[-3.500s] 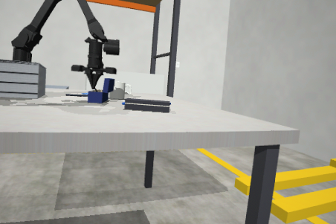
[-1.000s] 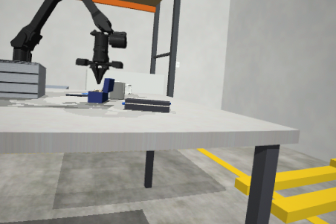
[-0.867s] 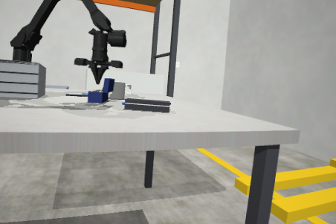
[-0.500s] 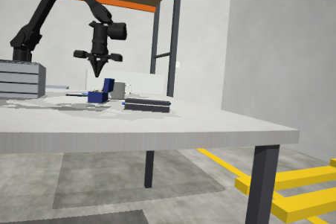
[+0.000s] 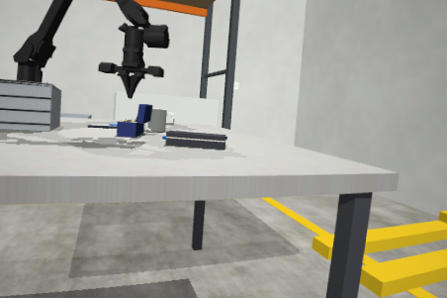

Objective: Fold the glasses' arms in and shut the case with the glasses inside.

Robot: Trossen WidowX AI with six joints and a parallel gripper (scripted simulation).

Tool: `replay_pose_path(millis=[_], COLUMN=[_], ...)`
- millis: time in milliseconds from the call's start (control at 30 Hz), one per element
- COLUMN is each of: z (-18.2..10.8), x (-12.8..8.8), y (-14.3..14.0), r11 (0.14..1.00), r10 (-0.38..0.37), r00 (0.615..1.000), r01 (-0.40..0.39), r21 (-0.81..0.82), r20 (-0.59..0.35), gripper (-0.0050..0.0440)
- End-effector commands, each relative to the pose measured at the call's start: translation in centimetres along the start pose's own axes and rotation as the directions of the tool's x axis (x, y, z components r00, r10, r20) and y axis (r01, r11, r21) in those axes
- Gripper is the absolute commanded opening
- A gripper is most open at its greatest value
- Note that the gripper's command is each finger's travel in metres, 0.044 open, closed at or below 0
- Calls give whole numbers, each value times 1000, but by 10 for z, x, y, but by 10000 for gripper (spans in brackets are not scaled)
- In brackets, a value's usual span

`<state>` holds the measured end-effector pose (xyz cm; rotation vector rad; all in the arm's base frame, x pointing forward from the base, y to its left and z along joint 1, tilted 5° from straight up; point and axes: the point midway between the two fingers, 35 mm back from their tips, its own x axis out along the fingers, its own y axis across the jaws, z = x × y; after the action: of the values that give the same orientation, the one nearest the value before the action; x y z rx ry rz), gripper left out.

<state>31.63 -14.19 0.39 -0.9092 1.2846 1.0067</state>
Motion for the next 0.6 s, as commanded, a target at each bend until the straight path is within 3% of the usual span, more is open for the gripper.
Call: replay_pose_path(millis=[0,567], z=[0,0], x=[0,0], y=[0,0], r11=[1000,1000], r10=[0,0], r00=[1000,1000], r01=[0,0], r21=[0,6], r20=[0,0], gripper=[0,0])
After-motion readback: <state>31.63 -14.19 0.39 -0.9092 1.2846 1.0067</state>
